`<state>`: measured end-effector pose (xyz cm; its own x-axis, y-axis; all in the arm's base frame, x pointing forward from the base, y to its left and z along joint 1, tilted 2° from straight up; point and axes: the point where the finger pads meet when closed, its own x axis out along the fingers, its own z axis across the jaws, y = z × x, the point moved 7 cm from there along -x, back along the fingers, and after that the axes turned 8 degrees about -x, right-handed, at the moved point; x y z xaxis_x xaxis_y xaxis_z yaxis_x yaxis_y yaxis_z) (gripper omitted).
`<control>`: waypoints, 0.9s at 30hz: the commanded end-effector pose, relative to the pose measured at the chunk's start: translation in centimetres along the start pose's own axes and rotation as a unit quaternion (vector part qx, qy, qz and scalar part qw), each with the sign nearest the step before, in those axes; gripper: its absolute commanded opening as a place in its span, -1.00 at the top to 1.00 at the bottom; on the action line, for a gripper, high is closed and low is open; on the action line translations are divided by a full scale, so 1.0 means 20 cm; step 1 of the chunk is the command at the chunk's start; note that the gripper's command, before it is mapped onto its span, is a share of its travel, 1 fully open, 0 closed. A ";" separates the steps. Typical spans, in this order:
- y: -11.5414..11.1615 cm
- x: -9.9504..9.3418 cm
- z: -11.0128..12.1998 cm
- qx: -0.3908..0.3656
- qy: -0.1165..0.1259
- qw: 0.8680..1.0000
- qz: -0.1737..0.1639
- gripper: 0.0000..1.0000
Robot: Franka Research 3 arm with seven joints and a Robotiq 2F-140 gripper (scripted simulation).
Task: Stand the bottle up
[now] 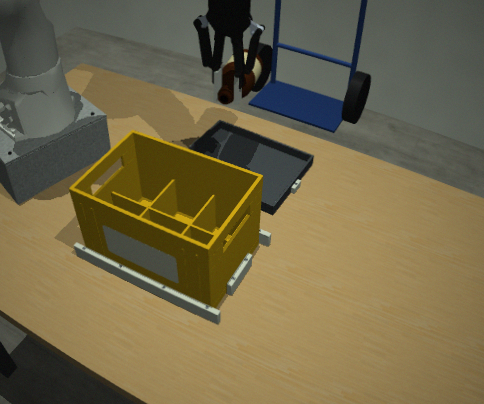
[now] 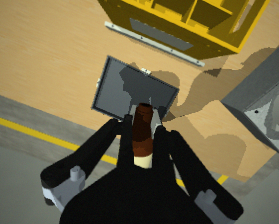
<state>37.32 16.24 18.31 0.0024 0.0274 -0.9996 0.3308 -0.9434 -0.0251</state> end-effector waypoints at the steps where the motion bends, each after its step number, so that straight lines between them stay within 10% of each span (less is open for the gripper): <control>1: 0.00 -0.01 -0.01 -0.006 0.003 1.000 0.001 1.00; 27: 0.00 -0.01 -0.01 -0.048 0.003 0.999 0.001 1.00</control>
<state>37.31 16.26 18.31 0.0025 0.0271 -0.9996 0.3624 -0.9317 -0.0243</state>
